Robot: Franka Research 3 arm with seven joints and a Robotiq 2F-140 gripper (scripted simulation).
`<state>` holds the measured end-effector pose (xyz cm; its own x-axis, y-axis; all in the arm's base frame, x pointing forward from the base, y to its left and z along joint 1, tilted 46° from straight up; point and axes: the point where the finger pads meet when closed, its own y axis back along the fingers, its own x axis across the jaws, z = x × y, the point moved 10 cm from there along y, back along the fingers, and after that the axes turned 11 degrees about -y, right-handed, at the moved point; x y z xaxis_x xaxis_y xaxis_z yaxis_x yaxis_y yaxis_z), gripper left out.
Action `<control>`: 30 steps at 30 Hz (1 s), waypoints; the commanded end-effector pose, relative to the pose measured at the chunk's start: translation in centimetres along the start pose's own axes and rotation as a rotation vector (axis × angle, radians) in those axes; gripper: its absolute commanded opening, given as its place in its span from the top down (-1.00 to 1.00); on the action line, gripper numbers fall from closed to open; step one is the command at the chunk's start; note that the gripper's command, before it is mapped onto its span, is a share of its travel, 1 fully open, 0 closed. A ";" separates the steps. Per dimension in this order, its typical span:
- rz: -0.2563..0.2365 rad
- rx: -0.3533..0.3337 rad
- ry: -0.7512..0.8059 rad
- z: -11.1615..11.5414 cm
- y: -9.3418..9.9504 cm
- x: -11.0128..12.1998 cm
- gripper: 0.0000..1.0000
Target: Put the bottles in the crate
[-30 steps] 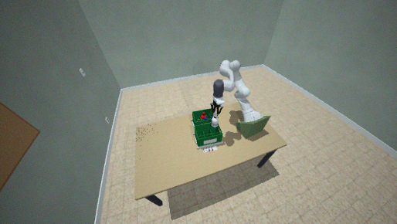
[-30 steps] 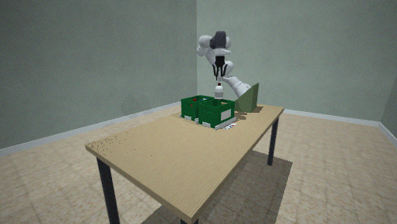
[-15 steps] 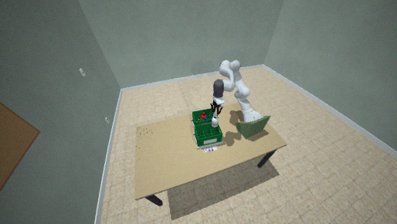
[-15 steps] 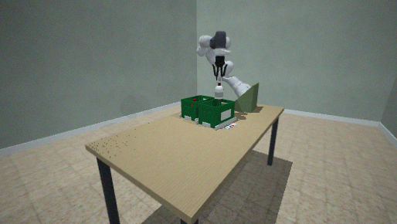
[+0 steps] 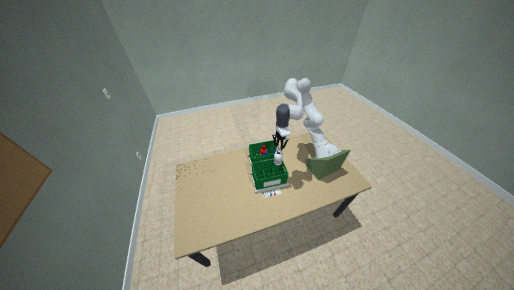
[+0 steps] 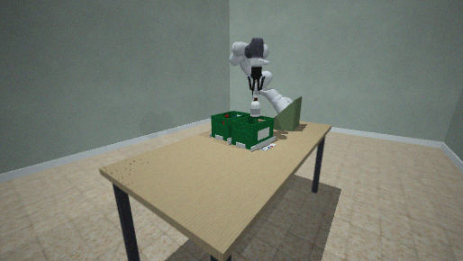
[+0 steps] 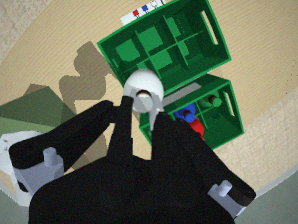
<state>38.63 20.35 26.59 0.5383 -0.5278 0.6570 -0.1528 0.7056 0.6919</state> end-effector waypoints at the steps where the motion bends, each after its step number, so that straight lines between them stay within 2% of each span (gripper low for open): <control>1: 0.001 0.014 -0.006 -0.3 -0.1 0.0 1.00; 30: 0.001 0.014 -0.006 -0.4 -2.6 -0.1 1.00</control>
<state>39.11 18.61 24.72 0.5393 -0.5270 0.6568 -0.1532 0.7055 0.6919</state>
